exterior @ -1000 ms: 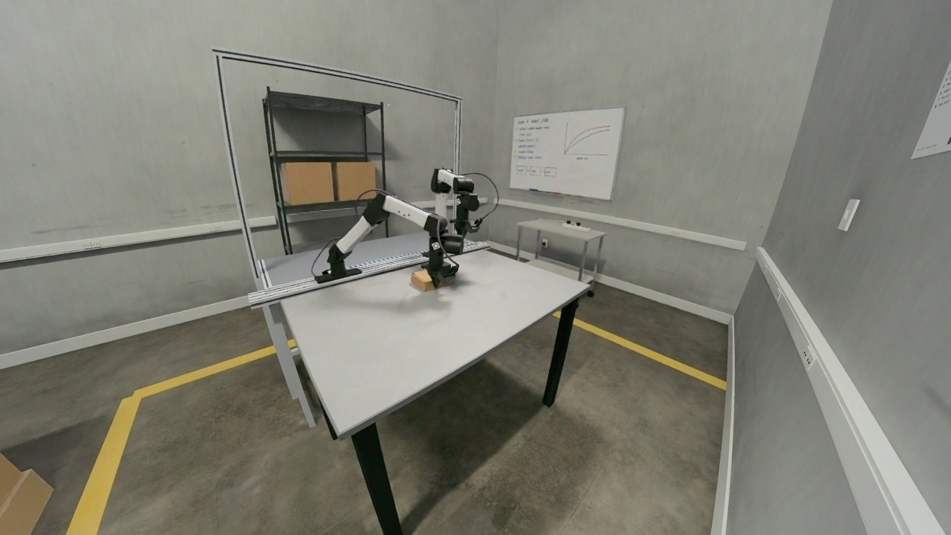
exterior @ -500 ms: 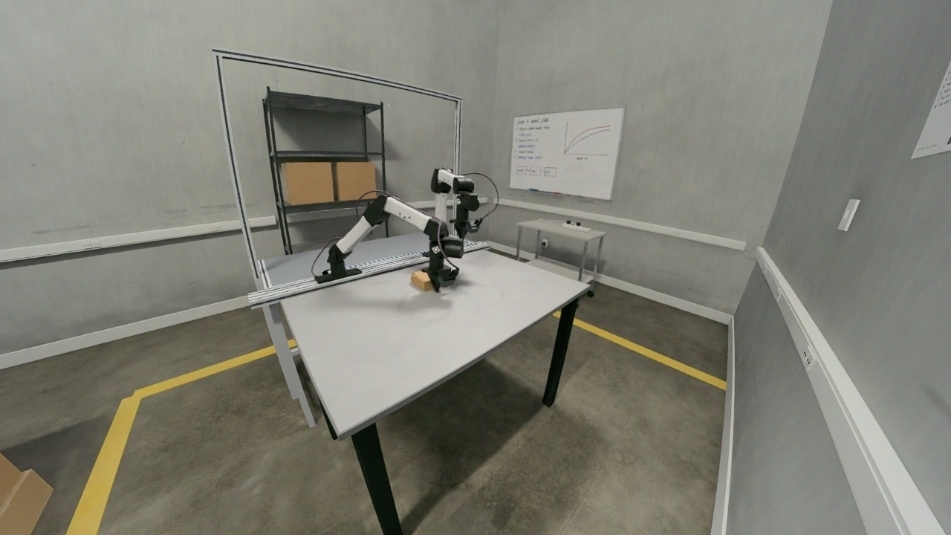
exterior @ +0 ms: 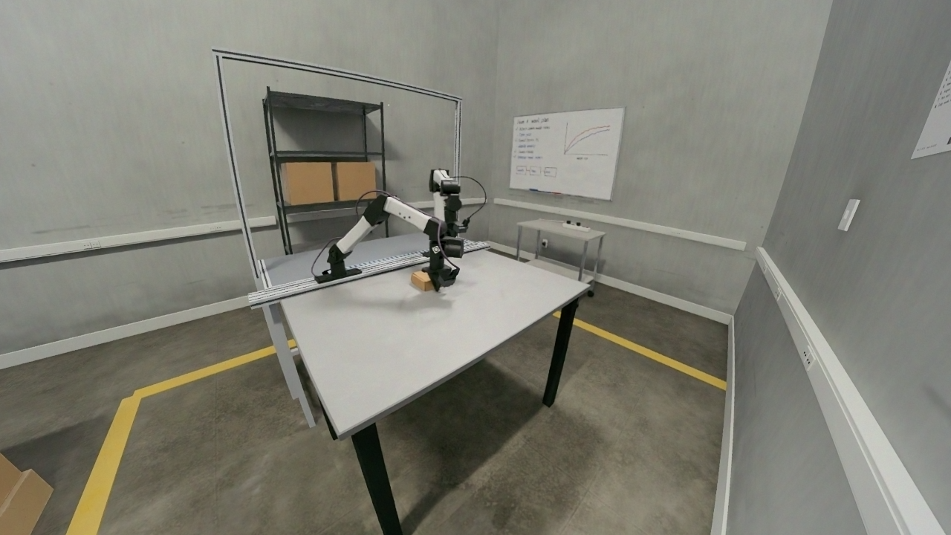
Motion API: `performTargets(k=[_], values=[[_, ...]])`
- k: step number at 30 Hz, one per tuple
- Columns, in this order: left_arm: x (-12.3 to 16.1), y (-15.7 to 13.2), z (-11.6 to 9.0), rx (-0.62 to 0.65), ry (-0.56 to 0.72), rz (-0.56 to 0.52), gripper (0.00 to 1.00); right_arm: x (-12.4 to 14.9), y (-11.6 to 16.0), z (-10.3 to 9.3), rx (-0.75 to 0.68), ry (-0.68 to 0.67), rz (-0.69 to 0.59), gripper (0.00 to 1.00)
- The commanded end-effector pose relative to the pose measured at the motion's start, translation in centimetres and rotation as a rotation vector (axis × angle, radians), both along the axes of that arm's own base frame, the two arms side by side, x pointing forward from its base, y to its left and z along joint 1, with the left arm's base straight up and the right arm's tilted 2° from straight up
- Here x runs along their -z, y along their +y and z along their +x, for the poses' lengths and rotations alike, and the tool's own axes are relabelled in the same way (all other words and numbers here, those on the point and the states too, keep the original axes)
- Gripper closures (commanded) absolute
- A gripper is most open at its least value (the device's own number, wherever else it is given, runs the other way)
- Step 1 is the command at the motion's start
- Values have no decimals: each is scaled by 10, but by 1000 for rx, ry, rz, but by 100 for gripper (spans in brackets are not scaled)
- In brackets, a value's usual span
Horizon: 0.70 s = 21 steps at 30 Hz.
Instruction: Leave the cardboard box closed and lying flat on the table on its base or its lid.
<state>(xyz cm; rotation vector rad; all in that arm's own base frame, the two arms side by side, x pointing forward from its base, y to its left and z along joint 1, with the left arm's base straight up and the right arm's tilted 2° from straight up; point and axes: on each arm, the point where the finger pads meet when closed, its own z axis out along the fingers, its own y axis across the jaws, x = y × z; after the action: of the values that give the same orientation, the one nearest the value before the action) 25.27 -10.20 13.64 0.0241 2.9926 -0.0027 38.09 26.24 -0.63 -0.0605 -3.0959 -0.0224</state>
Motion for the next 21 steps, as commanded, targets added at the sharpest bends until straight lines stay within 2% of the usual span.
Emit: performTargets(k=[1,15,21], values=[[0,-13,6,-32,-119,-3,99,-23,2,10,17,-57,39,99],[12,-53,-5,-29,-311,-12,99,-23,2,10,17,-57,38,99],[30,-75,-11,-21,-389,14,99,-23,2,10,17,-57,38,99]])
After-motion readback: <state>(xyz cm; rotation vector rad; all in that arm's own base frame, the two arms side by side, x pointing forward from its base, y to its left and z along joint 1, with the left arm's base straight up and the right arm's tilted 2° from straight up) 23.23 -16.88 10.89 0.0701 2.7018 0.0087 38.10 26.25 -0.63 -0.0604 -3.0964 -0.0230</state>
